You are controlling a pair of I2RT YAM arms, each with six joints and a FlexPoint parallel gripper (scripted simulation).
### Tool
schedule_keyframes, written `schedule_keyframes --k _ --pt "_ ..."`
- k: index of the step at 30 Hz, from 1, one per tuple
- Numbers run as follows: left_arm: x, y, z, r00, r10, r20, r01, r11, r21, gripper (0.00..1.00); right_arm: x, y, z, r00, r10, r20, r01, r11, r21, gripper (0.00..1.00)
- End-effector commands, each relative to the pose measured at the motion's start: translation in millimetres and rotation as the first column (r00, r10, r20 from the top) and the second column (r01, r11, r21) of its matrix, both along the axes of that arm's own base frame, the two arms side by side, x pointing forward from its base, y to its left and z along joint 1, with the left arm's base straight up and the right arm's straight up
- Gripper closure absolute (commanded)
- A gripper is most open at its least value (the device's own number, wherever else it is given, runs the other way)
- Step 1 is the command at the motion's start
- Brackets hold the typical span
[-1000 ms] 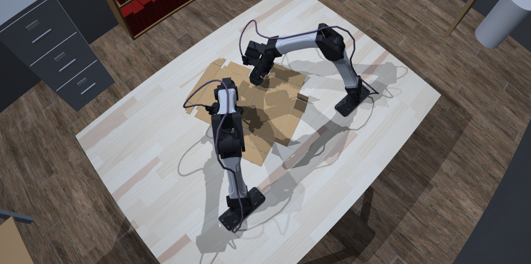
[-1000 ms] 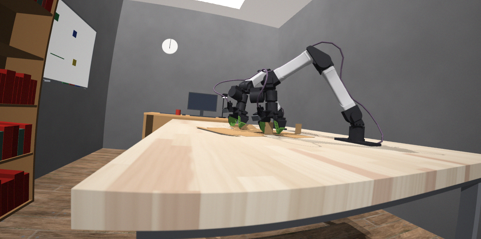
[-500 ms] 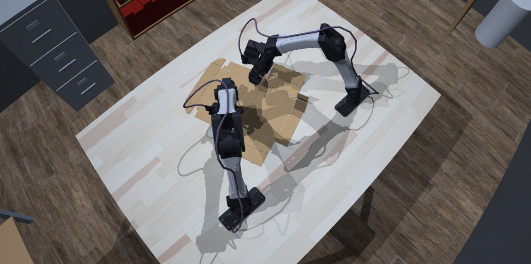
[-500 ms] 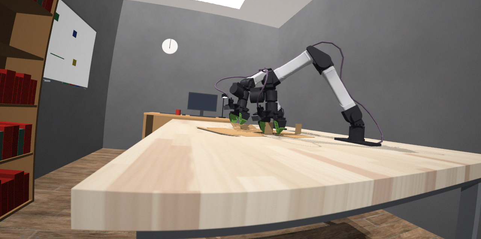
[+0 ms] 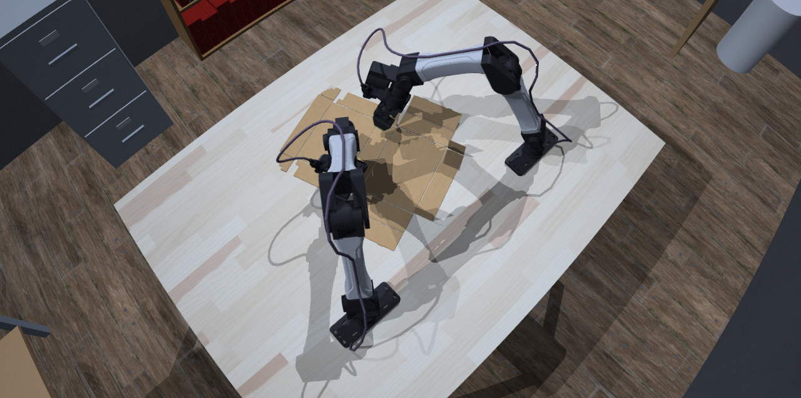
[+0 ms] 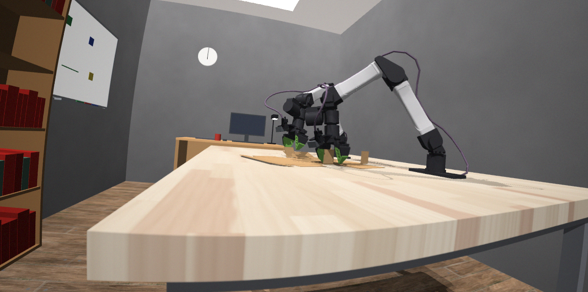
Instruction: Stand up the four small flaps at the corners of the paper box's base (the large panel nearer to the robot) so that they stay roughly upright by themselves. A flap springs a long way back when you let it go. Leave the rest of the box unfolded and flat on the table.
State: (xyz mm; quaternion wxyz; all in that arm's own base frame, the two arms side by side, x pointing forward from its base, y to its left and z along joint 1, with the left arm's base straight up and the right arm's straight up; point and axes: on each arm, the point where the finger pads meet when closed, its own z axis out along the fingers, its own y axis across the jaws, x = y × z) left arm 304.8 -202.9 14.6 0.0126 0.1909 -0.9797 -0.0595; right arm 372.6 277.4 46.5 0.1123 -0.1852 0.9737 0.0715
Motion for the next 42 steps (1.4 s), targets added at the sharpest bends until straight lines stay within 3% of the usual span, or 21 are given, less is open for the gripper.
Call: schedule_keyframes --k 1,6,11,18,23,25,28,42 --pt "2 -3 -8 1.000 -0.003 0.005 0.003 1.000 0.009 0.23 3 13 36 0.999 -0.007 0.053 0.004 0.999 0.043 0.23" --pt "2 -3 -8 1.000 -0.003 0.005 0.003 1.000 0.009 0.23 2 16 37 0.998 -0.008 0.056 0.006 0.999 0.038 0.23" --pt "2 -3 -8 1.000 -0.003 0.005 0.003 1.000 0.009 0.23 -3 22 14 1.000 -0.007 0.010 0.007 1.000 0.002 0.23" --pt "2 -3 -8 1.000 -0.003 0.005 0.003 1.000 0.009 0.23 -7 33 26 1.000 -0.008 0.028 0.007 1.000 0.017 0.23" --pt "2 -3 -8 1.000 -0.003 0.005 0.003 1.000 0.009 0.23 -9 36 13 1.000 -0.007 0.010 0.007 1.000 0.002 0.23" --pt "2 -3 -8 1.000 -0.003 0.005 0.003 1.000 0.009 0.23 -5 40 30 0.999 -0.009 0.048 0.007 0.999 0.035 0.26" --pt "2 -3 -8 1.000 -0.003 0.005 0.003 1.000 0.009 0.23 -5 42 15 0.999 -0.009 0.033 0.008 1.000 0.022 0.30" --pt "2 -3 -8 1.000 -0.003 0.005 0.003 1.000 0.009 0.23 -6 46 17 0.999 -0.009 0.042 0.008 0.999 0.033 0.47"
